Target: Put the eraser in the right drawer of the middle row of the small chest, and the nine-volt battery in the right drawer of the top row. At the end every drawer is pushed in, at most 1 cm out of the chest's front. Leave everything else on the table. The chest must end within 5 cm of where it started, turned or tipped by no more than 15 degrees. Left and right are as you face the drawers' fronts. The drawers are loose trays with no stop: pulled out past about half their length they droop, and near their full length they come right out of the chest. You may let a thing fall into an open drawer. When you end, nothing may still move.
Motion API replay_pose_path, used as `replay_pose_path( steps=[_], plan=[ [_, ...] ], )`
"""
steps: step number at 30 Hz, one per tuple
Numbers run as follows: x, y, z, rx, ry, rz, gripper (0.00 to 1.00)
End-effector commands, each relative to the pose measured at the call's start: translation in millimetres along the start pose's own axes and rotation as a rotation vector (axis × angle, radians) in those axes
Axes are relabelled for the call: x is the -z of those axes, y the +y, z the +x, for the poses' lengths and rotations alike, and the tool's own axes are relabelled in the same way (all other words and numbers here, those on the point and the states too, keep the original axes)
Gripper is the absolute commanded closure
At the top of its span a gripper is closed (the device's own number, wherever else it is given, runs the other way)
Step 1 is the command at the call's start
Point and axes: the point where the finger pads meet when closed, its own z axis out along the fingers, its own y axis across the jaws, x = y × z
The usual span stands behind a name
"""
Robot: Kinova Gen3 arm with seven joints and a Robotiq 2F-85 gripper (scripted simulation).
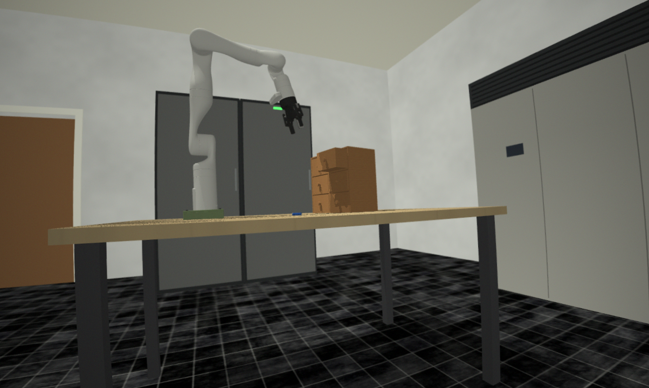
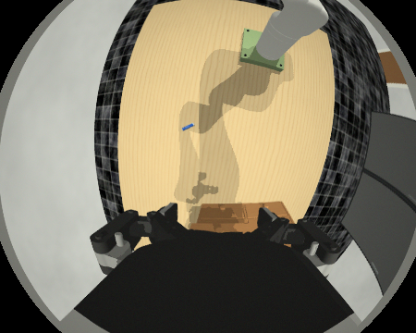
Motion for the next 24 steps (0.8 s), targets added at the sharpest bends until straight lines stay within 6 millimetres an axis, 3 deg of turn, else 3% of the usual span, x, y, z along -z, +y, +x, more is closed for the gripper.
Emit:
replay_pose_path(
  steps=[1,24],
  plan=[
    [-2.9,29.9,-21.1,0.076,0.047,-0.049,0.0],
    [4.0,29.5,-23.0,0.08,0.272,-0.041,0.0]
  ],
)
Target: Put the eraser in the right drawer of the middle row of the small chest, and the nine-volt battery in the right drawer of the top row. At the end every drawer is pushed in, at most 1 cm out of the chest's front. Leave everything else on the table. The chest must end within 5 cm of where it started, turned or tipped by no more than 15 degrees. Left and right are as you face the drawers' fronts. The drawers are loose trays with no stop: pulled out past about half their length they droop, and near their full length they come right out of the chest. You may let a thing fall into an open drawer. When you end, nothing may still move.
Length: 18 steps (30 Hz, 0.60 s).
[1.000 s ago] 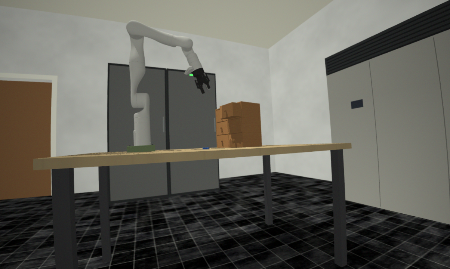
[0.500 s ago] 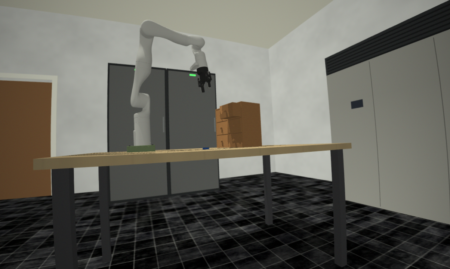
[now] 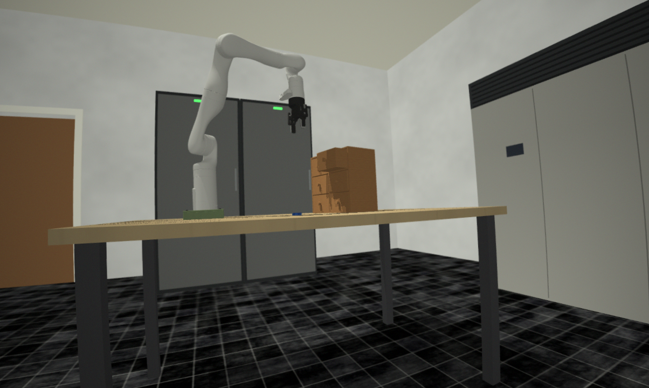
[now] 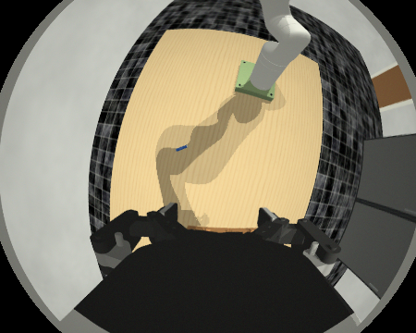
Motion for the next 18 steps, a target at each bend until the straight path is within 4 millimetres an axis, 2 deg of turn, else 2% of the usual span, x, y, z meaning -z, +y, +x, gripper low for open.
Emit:
replay_pose_path(
  steps=[1,18],
  plan=[
    [-0.8,4.8,-3.6,0.013,0.007,-0.006,0.0],
    [-0.6,4.8,-3.6,0.013,0.014,-0.006,0.0]
  ],
)
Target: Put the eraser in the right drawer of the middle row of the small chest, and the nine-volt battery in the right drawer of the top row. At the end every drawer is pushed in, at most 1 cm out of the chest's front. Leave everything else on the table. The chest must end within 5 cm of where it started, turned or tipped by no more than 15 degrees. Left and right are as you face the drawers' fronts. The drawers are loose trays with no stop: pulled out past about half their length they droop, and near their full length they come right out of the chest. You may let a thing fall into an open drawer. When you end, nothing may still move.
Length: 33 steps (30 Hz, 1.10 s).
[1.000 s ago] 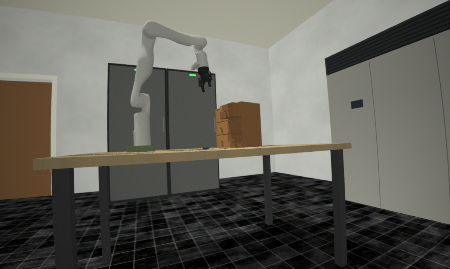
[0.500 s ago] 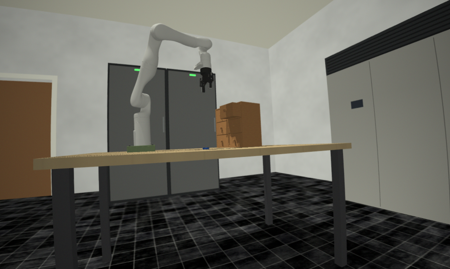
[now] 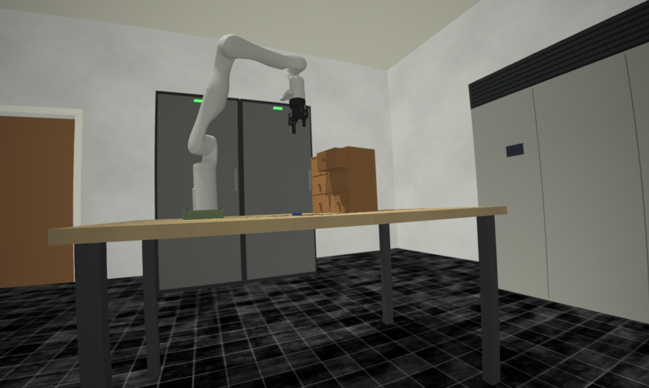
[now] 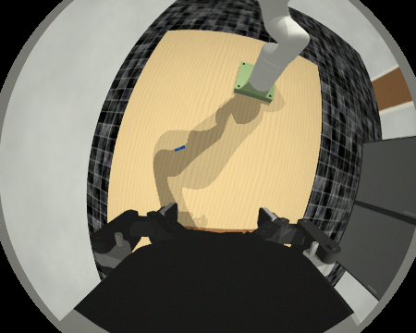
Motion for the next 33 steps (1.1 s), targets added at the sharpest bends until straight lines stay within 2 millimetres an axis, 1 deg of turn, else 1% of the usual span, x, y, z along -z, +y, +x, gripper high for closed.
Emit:
replay_pose_path(
  steps=[1,21,33],
  plan=[
    [0.5,0.2,-0.2,0.0,-0.001,0.001,0.0],
    [0.5,0.1,-0.1,0.002,-0.001,0.0,0.0],
    [0.1,-0.5,1.1,0.032,0.0,-0.002,0.0]
  ],
)
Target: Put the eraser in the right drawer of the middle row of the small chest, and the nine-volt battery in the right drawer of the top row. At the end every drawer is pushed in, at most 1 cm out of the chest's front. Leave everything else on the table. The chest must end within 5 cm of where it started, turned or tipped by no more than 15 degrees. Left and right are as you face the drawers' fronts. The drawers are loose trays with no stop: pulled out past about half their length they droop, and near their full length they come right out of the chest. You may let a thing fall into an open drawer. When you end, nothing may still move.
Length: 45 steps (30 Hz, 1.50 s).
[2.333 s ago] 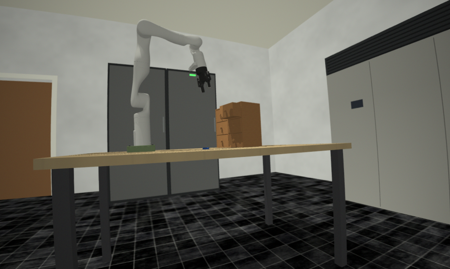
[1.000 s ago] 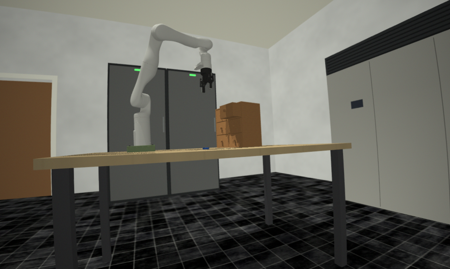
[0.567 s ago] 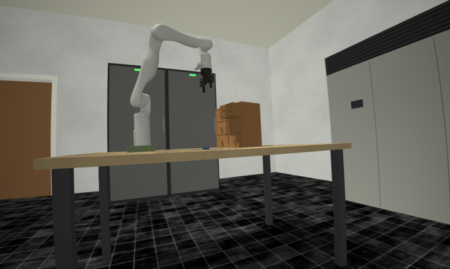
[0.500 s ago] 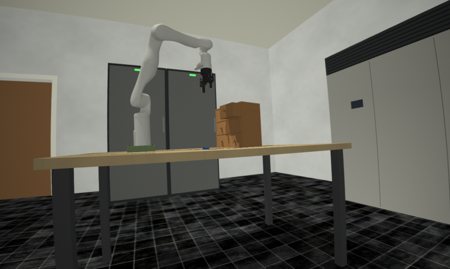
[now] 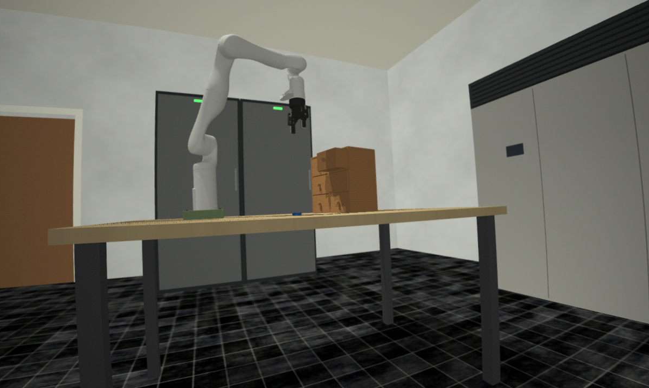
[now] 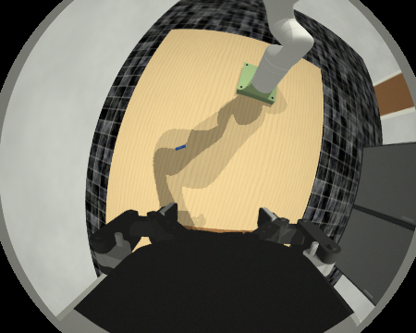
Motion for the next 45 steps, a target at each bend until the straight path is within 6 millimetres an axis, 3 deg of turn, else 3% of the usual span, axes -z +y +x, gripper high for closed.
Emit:
replay_pose_path(
  steps=[1,20,33,45],
  plan=[
    [0.3,-0.6,0.5,0.008,-0.001,0.0,0.0],
    [-2.4,-4.7,9.2,0.217,0.003,-0.015,0.0],
    [-5.3,-8.8,19.3,0.472,0.003,-0.032,0.0],
    [-8.8,-13.7,33.3,0.848,-0.004,-0.051,0.0]
  ],
)
